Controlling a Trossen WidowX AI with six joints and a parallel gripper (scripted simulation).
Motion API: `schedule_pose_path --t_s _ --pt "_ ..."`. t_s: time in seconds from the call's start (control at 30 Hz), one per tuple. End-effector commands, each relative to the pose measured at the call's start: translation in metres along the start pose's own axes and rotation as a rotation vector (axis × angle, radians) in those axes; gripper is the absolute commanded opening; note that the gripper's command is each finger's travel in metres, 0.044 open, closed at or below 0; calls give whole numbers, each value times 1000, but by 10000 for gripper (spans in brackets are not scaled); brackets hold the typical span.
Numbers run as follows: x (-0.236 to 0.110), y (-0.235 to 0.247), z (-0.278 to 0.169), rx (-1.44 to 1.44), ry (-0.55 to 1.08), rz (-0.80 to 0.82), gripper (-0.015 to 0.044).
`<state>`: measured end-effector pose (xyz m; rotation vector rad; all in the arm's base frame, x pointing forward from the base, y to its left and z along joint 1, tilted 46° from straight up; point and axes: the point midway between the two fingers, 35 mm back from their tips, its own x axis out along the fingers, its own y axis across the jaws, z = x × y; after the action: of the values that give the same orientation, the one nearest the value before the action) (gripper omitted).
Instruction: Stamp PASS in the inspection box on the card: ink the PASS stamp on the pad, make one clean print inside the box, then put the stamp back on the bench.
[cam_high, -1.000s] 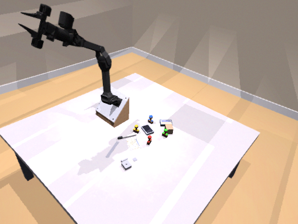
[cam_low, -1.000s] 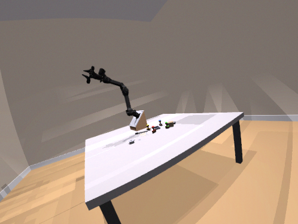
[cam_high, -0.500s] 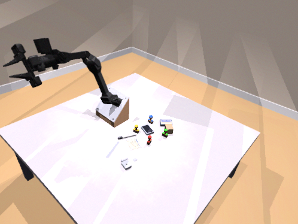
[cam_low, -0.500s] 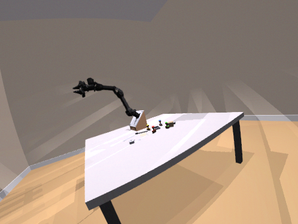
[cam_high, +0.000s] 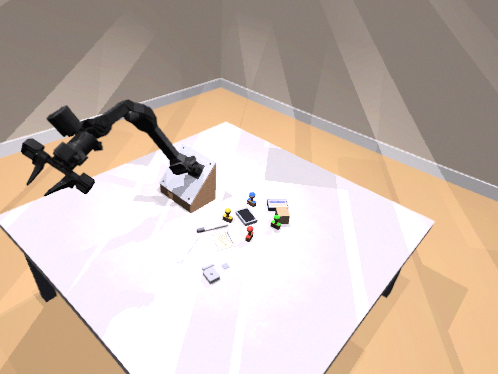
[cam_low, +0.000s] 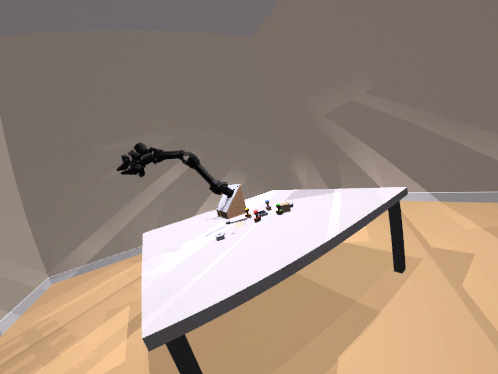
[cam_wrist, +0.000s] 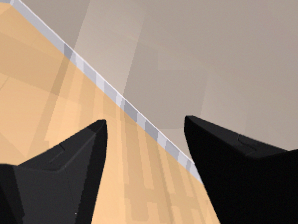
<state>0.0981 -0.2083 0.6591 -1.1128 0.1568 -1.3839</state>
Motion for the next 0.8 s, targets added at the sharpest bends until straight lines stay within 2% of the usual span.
schedule_pose_path --t_s 0.0,0.27,0.4,0.57,0.77 --pt "17 43 -4 48 22 102 211" --pt "35 161 -1 104 64 369 211" --pt "33 226 4 151 106 511 211" --pt "17 307 15 184 163 686 211" --pt "-21 400 24 208 269 875 211"
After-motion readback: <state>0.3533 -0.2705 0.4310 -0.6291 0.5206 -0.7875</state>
